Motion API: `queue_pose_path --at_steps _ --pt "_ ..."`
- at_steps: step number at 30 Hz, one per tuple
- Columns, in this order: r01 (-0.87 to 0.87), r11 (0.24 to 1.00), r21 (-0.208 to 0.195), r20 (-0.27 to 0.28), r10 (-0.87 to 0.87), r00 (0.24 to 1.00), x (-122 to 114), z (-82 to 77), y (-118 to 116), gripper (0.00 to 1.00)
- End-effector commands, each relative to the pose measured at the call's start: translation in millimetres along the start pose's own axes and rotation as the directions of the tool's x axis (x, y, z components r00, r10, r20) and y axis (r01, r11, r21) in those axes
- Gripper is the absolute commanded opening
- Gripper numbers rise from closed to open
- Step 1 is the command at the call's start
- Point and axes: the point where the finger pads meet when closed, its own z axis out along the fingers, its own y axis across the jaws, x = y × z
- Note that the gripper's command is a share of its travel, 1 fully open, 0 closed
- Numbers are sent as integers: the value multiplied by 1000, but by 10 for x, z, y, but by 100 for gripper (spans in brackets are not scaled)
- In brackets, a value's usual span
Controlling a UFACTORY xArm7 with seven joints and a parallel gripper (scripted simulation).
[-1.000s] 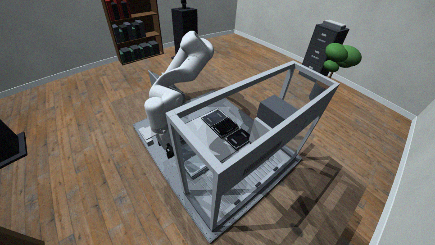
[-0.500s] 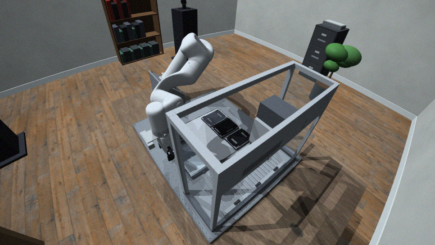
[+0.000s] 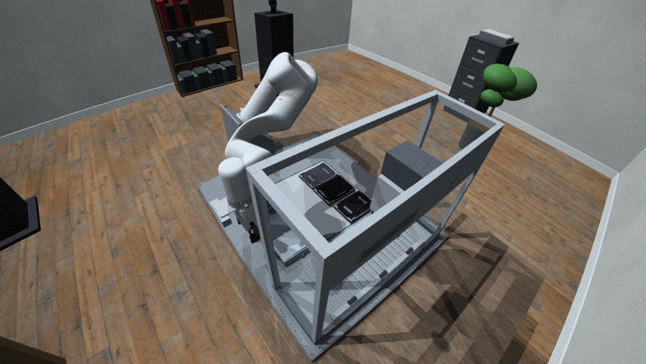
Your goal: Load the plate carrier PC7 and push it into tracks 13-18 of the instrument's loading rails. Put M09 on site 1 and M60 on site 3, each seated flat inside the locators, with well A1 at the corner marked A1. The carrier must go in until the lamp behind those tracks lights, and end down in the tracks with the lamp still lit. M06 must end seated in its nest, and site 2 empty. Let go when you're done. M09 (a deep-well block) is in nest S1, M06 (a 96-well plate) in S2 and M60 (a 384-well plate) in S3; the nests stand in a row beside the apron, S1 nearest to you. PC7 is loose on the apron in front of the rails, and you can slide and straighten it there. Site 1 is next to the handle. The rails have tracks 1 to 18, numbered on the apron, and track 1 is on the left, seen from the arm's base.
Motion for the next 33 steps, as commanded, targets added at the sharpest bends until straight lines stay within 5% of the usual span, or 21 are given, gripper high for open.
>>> queue_pose_path --at_steps 1,33 --pt "1 1000 3 -4 -1 1000 13 28 -12 100" --pt "1 1000 3 -4 -1 1000 13 241 -12 100"
